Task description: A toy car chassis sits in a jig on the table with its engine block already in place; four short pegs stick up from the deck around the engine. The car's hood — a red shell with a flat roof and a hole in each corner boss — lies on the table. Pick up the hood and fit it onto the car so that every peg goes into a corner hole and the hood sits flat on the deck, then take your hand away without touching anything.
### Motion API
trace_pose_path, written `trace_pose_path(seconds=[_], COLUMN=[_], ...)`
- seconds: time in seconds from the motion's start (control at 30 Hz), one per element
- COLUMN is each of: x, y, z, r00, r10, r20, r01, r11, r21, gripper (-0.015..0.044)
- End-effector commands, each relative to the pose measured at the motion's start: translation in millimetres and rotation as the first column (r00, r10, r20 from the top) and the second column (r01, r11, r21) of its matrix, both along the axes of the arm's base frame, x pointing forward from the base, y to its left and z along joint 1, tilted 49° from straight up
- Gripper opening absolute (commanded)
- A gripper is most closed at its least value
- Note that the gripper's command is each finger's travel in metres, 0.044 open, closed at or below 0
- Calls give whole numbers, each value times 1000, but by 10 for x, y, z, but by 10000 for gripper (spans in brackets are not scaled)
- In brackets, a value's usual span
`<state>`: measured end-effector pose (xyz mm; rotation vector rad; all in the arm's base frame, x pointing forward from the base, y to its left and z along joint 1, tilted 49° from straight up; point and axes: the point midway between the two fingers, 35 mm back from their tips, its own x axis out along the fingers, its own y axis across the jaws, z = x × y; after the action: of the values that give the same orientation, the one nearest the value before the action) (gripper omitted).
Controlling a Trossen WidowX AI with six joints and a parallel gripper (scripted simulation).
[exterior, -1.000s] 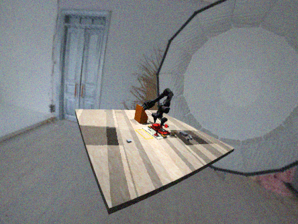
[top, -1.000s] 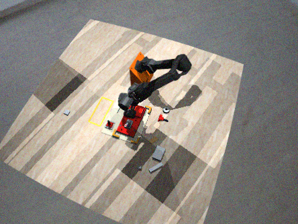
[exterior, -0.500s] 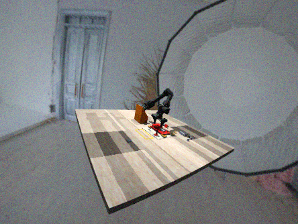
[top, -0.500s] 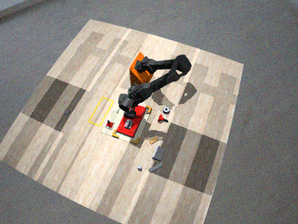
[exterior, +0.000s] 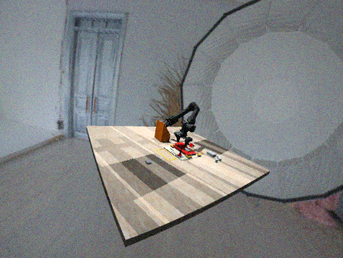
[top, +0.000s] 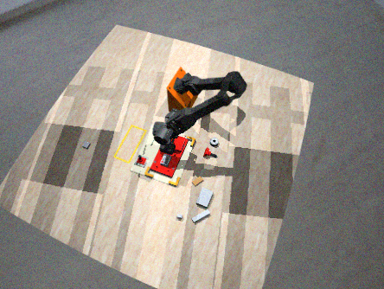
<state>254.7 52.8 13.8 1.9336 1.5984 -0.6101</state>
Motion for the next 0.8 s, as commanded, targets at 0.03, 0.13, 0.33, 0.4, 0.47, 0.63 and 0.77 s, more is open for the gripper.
trace_pose_path(seconds=[0.03,0.13,0.33,0.4,0.47,0.63,0.77], x=[-9,-7,5,5,5,5,2], y=[23,35,26,26,26,26,21], z=[-18,-27,-21,-21,-21,-21,-17], r00=[1000,1000,1000,1000,1000,1000,1000], r10=[-4,-4,0,0,0,0,-1], r20=[-6,-6,0,0,0,0,-2], r01=[4,4,0,0,0,0,1], r11=[1000,1000,1000,1000,1000,1000,1000], r21=[7,7,1,1,1,1,1], gripper=[440,440,355,341,328,295,190])
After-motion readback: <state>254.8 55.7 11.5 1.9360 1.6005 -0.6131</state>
